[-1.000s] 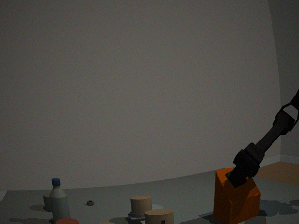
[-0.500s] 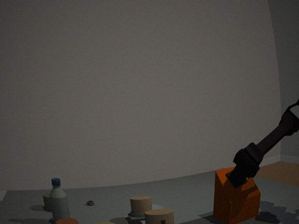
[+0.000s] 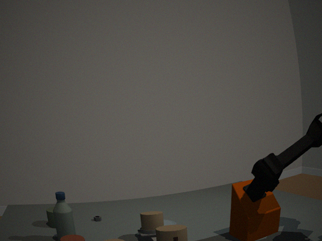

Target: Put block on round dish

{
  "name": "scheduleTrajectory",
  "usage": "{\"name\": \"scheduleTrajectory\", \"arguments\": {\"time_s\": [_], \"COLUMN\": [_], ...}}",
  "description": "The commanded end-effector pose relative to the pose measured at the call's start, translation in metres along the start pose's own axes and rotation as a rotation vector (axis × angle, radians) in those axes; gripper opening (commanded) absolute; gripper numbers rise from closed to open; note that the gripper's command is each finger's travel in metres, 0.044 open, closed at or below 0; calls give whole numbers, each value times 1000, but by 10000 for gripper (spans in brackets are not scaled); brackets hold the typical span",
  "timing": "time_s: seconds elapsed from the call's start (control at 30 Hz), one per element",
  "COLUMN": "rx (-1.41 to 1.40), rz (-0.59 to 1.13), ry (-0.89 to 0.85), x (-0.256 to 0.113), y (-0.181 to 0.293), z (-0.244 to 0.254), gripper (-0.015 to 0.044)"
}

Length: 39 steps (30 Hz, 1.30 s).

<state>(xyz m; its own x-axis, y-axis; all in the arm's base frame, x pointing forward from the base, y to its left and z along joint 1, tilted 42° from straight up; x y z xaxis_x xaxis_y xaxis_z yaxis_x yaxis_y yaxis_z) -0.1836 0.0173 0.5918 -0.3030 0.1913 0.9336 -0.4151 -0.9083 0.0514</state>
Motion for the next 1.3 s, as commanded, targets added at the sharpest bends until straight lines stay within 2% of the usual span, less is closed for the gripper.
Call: {"name": "scheduleTrajectory", "arguments": {"time_s": [0.0,0.43,0.77,1.27], "rx": [48,165,218,360], "rz": [-77,-226,-266,-288], "ry": [-102,-380,-579,-943], "x": [-5,-29,-55,-117], "y": [-23,-69,-88,-108], "z": [32,104,147,218], "gripper": [440,440,440,440]}}
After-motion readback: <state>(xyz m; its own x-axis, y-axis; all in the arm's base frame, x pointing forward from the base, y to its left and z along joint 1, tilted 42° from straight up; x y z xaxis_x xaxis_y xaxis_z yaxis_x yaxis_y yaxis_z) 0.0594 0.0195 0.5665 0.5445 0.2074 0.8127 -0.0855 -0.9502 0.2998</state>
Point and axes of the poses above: the point midway between the two fingers, 35 mm back from their tips, its own x axis out along the fingers, its own z axis across the jaws, y = z × x, the point moved 5 cm from there along -x, back along the fingers, and after that the axes turned 11 degrees about x, right-handed, at the moved point
